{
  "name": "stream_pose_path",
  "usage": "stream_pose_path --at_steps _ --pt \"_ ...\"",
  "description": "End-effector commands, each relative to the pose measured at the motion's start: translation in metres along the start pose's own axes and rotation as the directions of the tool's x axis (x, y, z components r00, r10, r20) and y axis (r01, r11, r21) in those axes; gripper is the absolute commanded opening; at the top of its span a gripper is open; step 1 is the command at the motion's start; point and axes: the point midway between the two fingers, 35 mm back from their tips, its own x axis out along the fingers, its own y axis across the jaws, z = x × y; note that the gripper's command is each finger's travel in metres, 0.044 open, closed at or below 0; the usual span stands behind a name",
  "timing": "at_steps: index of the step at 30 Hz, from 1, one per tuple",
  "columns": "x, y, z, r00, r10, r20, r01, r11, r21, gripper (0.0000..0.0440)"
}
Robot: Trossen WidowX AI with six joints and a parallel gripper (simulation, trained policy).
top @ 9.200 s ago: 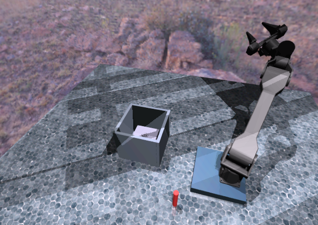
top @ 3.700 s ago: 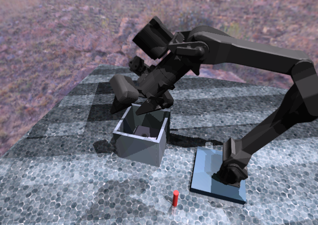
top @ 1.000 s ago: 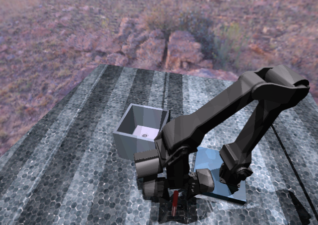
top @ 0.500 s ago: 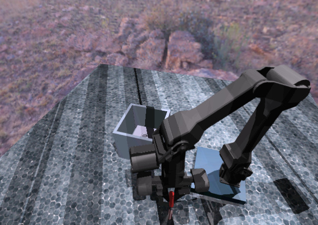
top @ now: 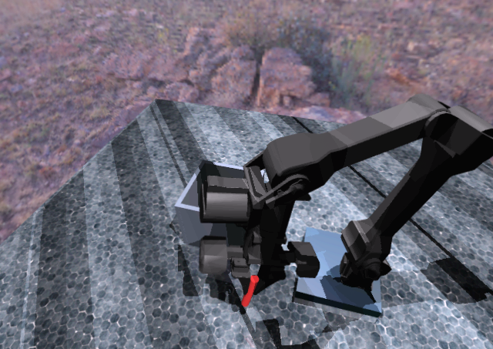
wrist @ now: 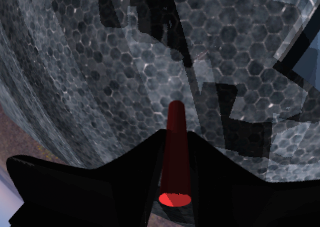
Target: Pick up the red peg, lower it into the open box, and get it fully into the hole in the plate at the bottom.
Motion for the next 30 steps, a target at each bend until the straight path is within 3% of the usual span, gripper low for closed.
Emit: stream_pose_path --at_steps 1,15,30 --pt "-0.017 0.006 0.003 0.999 0.044 0.010 -0.044 0.999 -0.019 0.0000" --pt "-0.084 0.027 0.040 0.973 0.179 0.144 -0.176 0.984 -0.034 0.0000" --pt "-0.107 0.025 0.097 0.955 0.125 0.270 -0.142 0.989 0.045 0.0000"
